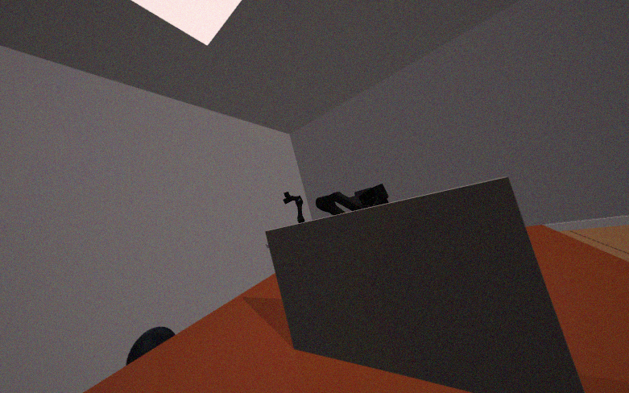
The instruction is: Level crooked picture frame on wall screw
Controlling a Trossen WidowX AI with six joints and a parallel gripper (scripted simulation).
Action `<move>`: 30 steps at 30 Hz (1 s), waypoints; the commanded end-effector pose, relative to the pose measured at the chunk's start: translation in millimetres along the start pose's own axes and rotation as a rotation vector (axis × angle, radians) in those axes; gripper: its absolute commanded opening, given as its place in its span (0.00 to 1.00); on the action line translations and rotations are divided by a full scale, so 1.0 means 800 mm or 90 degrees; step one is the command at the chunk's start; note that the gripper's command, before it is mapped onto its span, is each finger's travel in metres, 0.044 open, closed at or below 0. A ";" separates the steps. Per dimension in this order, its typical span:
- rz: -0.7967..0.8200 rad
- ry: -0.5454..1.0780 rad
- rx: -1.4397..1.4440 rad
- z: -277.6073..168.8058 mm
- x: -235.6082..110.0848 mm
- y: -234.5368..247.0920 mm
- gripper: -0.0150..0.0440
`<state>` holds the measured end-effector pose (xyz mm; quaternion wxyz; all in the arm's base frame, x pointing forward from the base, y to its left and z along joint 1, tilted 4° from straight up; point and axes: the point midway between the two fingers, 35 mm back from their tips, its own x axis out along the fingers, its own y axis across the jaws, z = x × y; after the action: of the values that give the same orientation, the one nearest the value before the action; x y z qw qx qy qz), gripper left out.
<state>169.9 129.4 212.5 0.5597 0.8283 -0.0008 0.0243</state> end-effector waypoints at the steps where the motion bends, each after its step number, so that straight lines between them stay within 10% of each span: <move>1: 0.000 -0.002 -0.003 0.001 0.000 0.000 0.69; 19: -0.002 0.016 -0.021 -0.005 0.005 -0.005 0.69; 30: 0.005 0.000 -0.112 0.005 0.094 -0.045 0.69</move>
<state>227.3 143.4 190.8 0.6165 0.7867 -0.0057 0.0313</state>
